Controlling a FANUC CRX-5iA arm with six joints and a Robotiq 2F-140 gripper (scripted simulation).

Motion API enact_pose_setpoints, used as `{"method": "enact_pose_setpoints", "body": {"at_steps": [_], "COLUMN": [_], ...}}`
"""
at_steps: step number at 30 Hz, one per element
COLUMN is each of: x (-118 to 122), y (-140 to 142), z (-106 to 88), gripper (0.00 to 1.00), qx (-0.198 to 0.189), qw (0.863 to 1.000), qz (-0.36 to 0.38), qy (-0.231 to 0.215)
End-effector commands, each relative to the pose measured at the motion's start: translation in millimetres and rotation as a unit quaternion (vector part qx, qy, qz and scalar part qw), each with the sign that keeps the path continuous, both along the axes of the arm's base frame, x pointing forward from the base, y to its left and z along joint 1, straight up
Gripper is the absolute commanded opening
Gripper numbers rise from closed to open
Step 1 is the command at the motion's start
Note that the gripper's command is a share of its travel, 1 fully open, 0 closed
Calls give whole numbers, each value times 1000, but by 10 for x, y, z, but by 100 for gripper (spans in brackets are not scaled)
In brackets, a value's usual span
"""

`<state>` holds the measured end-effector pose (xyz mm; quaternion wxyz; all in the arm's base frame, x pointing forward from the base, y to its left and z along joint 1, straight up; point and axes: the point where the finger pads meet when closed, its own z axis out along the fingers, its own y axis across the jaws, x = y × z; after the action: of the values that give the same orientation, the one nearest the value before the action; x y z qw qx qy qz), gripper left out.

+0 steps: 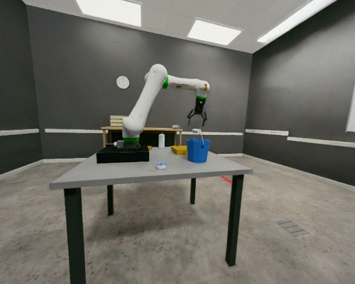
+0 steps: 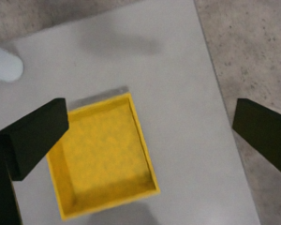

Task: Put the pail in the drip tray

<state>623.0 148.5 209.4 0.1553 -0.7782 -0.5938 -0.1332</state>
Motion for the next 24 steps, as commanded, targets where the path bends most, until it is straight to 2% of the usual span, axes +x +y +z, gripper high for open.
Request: {"method": "enact_pose_setpoints", "body": {"at_steps": [1,15,17,18,24], "x": [-53,-389,-389,-488,-704], "y": [-415,-1651,-1651,-1903,-2376], "z": [22,90,90,111,159], "gripper": [100,100,100,100,100], "qx": [-23,-98,-98,-113,-143], "qw": [1000,994,994,991,986], "qz": [11,49,49,58,76], "qy": [-13,-30,-30,-31,-30]}}
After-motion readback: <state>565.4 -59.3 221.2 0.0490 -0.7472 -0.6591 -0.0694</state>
